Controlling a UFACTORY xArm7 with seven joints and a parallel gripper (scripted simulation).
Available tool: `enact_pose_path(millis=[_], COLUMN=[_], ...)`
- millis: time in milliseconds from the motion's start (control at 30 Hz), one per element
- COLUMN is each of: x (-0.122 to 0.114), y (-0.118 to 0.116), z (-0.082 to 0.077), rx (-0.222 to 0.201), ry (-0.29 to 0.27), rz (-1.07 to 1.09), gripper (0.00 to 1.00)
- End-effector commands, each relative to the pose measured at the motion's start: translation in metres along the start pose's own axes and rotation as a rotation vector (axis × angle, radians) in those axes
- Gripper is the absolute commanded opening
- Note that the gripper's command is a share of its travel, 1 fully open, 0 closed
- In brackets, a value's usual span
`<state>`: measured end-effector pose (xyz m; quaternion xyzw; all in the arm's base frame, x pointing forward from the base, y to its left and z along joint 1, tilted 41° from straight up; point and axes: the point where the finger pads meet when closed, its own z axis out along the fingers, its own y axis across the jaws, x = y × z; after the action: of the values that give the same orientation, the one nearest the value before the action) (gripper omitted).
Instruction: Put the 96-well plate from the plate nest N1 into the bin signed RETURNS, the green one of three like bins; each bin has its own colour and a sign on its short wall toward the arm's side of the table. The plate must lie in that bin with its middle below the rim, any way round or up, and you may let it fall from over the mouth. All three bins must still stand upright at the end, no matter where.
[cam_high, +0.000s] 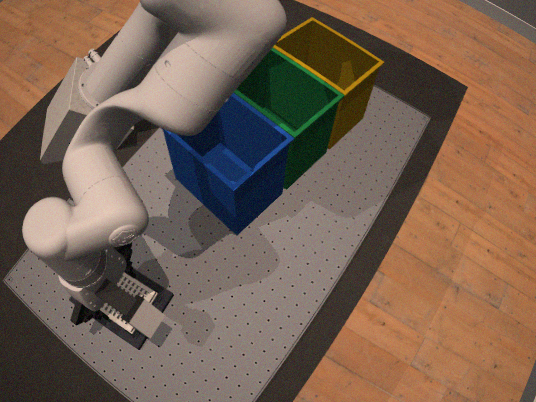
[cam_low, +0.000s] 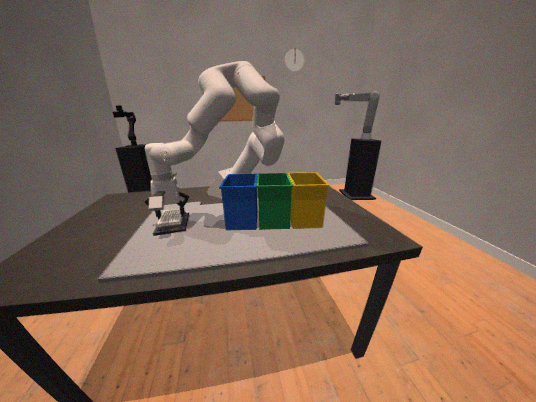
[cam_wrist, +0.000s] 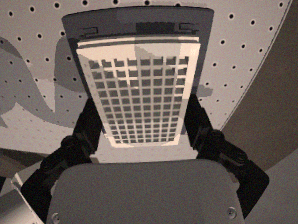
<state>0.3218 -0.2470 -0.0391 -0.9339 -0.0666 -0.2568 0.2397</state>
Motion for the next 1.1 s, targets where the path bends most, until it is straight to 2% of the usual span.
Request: enact_pose_path(millis=[0, 467, 1067], x=[0.0, 0.0, 0.0], y=[0.002, 0.002, 0.002], z=[-0.004, -0.009, -0.036], rx=[-0.005, -0.005, -0.005], ry=[0.001, 0.001, 0.001], rz=[0.0, 0.0, 0.0], gripper=[0.0, 0.0, 0.0])
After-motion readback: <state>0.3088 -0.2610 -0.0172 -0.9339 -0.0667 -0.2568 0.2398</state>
